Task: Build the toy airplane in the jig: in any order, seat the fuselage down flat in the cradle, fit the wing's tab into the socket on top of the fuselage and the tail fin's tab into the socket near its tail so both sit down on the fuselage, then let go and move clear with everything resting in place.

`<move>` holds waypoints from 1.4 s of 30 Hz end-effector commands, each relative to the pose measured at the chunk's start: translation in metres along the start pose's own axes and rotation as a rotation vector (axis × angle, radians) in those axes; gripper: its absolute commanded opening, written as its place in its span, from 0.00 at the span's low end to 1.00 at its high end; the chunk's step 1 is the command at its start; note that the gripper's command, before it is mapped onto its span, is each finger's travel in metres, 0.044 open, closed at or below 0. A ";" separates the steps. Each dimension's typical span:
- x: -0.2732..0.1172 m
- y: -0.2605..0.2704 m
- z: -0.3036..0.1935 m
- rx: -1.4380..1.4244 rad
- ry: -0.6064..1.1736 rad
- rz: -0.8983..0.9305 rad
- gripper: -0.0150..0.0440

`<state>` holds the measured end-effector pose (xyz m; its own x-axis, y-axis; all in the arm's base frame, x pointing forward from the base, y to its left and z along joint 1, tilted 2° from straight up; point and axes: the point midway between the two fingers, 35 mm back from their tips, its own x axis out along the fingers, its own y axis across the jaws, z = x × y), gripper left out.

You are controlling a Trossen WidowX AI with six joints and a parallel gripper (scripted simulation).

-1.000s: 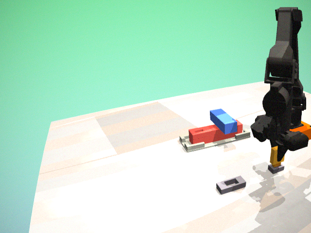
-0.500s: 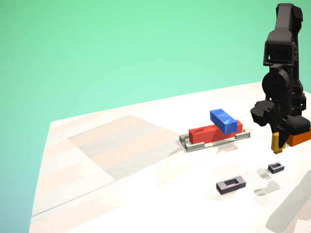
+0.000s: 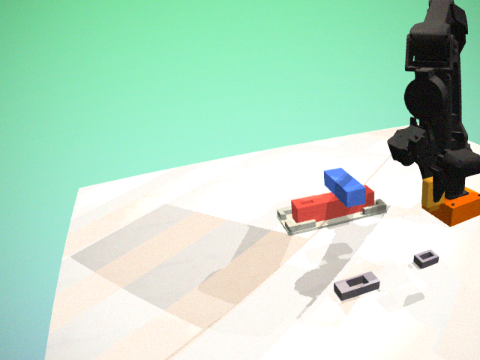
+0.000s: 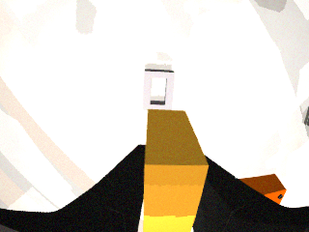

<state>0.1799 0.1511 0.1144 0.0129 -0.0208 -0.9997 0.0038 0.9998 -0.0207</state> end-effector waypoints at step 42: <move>-0.020 -0.052 0.062 0.014 -0.011 -0.007 0.25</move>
<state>0.2340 0.1052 0.1362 0.0170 -0.0250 -0.9995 0.0200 0.9995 -0.0247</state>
